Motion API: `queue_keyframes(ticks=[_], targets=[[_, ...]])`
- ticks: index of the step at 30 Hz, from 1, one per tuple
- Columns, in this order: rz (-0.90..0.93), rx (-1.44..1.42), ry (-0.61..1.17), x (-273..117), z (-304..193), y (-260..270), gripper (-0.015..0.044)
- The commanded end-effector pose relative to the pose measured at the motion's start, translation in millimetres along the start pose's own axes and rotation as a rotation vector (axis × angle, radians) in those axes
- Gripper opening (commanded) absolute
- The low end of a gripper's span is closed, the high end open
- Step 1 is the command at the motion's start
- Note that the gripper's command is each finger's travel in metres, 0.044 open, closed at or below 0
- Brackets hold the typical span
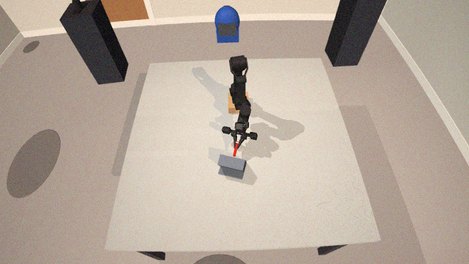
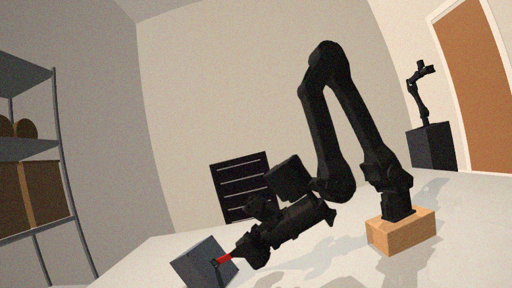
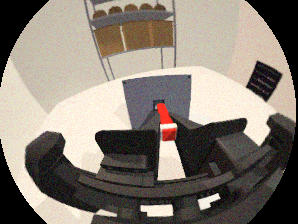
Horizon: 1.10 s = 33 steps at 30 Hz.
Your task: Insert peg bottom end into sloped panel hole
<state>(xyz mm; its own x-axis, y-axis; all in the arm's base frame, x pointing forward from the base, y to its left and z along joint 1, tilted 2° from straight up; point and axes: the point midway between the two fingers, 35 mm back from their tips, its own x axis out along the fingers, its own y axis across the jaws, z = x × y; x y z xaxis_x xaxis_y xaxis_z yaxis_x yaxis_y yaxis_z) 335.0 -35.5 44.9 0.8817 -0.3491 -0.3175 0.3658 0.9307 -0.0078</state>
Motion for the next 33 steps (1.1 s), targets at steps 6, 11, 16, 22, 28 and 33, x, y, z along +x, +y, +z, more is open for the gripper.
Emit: queue_keyframes(ticks=[6,11,16,22,28,33], targets=[[0.0,0.0,0.0,-1.2,0.0,0.0,0.0],[0.0,0.0,0.0,-1.2,0.0,0.0,0.0],[0.0,0.0,0.0,0.6,0.5,0.5,0.0],[0.0,0.0,-0.001,3.2,1.0,1.2,0.0],[0.0,0.0,-0.001,5.7,0.6,1.9,0.0],[0.0,0.0,-0.001,7.6,0.1,2.3,0.0]])
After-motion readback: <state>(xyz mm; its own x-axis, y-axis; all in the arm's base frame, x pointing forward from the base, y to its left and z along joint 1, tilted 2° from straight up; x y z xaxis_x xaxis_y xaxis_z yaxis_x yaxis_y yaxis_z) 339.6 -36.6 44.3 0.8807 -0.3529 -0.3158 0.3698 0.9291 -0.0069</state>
